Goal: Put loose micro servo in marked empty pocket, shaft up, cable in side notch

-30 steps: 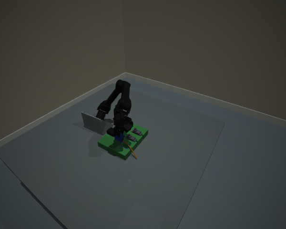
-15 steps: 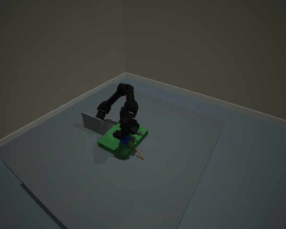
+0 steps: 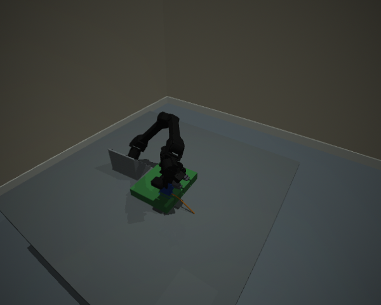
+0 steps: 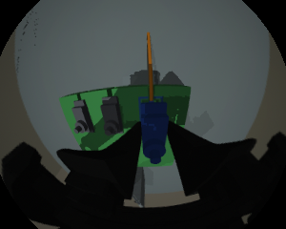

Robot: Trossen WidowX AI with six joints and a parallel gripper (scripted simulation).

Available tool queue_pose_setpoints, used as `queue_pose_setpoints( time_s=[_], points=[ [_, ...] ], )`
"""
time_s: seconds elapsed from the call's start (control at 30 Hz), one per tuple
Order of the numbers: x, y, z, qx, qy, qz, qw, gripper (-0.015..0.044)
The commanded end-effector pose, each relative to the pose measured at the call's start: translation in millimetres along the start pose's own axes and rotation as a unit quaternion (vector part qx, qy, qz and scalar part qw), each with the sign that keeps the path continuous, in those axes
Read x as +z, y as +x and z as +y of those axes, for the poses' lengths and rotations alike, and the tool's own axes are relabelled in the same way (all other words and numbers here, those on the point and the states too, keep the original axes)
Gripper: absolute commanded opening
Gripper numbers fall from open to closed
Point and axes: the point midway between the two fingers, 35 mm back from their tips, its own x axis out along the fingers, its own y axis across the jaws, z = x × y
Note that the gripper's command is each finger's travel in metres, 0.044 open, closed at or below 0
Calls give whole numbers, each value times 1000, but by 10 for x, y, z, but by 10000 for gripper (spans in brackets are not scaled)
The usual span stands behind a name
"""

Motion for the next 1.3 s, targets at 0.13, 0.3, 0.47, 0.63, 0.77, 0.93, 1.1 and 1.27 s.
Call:
queue_pose_setpoints(
  time_s=[0.13,0.3,0.47,0.63,0.77,0.93,1.1,1.27],
  points=[
    [3,25,-5,1,3,-3,1000,0],
    [3,32,-5,1,3,-3,1000,0],
    [4,76,-5,1,2,-3,1000,0],
    [4,125,-4,1,2,-3,1000,0],
    [4,166,-4,1,2,-3,1000,0],
    [5,216,-3,1,2,-3,1000,0],
    [5,266,-3,1,2,-3,1000,0],
    [5,316,-2,1,2,-3,1000,0]
  ],
)
